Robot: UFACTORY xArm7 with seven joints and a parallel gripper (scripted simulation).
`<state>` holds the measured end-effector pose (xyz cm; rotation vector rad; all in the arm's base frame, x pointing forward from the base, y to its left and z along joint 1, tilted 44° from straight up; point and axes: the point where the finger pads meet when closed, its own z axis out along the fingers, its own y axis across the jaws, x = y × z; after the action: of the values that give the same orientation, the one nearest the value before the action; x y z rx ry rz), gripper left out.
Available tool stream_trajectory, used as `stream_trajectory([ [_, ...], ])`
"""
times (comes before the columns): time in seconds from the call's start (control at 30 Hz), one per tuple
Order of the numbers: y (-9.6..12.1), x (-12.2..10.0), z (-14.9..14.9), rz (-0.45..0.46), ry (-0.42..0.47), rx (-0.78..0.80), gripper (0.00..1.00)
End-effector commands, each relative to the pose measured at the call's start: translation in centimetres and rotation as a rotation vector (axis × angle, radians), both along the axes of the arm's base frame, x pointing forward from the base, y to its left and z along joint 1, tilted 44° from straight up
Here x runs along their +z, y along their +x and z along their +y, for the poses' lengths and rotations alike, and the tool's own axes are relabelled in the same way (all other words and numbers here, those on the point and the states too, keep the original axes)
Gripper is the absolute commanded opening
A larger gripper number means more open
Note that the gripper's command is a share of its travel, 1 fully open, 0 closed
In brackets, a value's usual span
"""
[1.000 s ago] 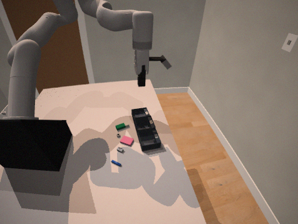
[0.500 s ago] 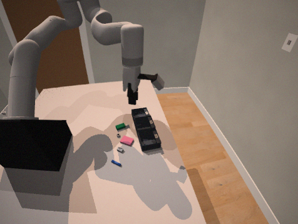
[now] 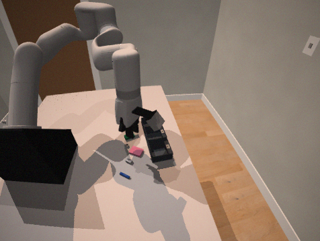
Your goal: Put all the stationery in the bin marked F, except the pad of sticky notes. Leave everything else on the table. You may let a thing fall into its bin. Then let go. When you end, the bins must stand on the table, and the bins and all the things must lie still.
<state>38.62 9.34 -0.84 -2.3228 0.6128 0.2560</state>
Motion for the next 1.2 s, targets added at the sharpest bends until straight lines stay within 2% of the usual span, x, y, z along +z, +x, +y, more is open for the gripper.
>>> stream_trajectory([
  [0.0, -0.6, -2.8, -0.7, -0.002, 0.009, -0.002, 0.29],
  [0.13, -1.9, -5.8, -1.5, -0.002, 0.009, -0.002, 0.29],
  [0.23, -2.2, -6.4, -2.0, -0.002, 0.009, -0.002, 0.29],
  [1.17, -1.9, -5.9, -1.5, -0.002, 0.009, -0.002, 0.29],
])
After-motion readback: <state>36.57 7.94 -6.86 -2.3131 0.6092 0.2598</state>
